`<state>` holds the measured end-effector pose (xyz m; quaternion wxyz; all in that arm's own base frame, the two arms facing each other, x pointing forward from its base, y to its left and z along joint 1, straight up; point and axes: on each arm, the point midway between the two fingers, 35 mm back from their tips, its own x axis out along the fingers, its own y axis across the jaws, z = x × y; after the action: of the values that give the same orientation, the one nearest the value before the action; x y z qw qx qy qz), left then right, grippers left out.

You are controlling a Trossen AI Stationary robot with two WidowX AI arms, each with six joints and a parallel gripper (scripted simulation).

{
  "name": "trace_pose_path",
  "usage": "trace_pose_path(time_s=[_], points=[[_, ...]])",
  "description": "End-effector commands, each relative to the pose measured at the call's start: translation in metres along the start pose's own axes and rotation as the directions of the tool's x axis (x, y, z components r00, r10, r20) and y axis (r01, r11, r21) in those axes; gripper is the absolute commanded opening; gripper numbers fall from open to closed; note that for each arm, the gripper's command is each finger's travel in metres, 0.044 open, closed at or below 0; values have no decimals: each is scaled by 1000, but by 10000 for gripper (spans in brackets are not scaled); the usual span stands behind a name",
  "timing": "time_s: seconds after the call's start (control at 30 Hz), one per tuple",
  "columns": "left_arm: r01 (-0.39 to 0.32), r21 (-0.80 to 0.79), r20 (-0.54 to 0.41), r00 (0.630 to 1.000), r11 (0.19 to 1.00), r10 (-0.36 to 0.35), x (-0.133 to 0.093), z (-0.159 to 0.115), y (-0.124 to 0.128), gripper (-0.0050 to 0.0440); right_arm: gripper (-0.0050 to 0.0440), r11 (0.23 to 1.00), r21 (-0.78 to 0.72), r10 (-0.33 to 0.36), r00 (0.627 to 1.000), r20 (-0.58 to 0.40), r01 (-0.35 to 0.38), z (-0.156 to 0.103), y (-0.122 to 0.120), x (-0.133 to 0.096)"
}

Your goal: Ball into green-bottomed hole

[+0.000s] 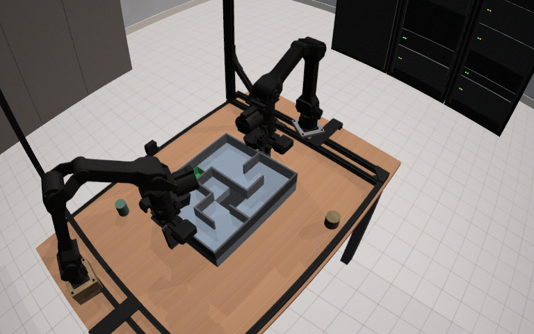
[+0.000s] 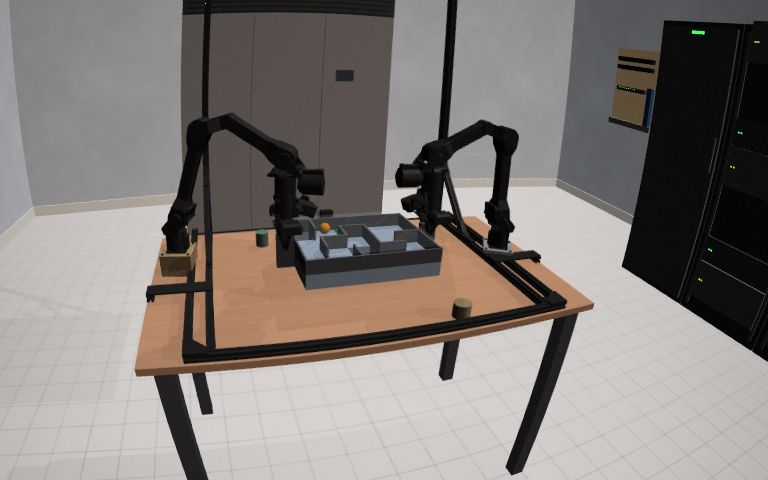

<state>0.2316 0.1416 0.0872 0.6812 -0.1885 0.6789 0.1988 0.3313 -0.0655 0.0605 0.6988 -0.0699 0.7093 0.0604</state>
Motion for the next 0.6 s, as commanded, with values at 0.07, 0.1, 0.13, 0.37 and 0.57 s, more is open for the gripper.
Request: trace_pose_path(time_s=[0.07,0.1,0.13,0.37,0.57], points=[[-2,-2,36,999,1000,2,4,-3,0,20,20,1000,-2,-4,1000,-27,4,3,-1,-9],[4,-2,41,999,1000,-3,5,-3,0,20,20,1000,-2,2,999,-32,-2,3,-1,-10],[8,-2,41,999,1000,-8,6,-3,0,20,20,1000,-2,6,999,-33,-6,3,-1,-10],[20,-2,14,1000,1000,-20,0,-2,1,20,20,1000,-1,19,1000,-5,-19,2,-2,-5],[30,-2,-22,999,1000,-30,-8,0,2,20,20,1000,-2,29,999,31,-29,1,-2,3]])
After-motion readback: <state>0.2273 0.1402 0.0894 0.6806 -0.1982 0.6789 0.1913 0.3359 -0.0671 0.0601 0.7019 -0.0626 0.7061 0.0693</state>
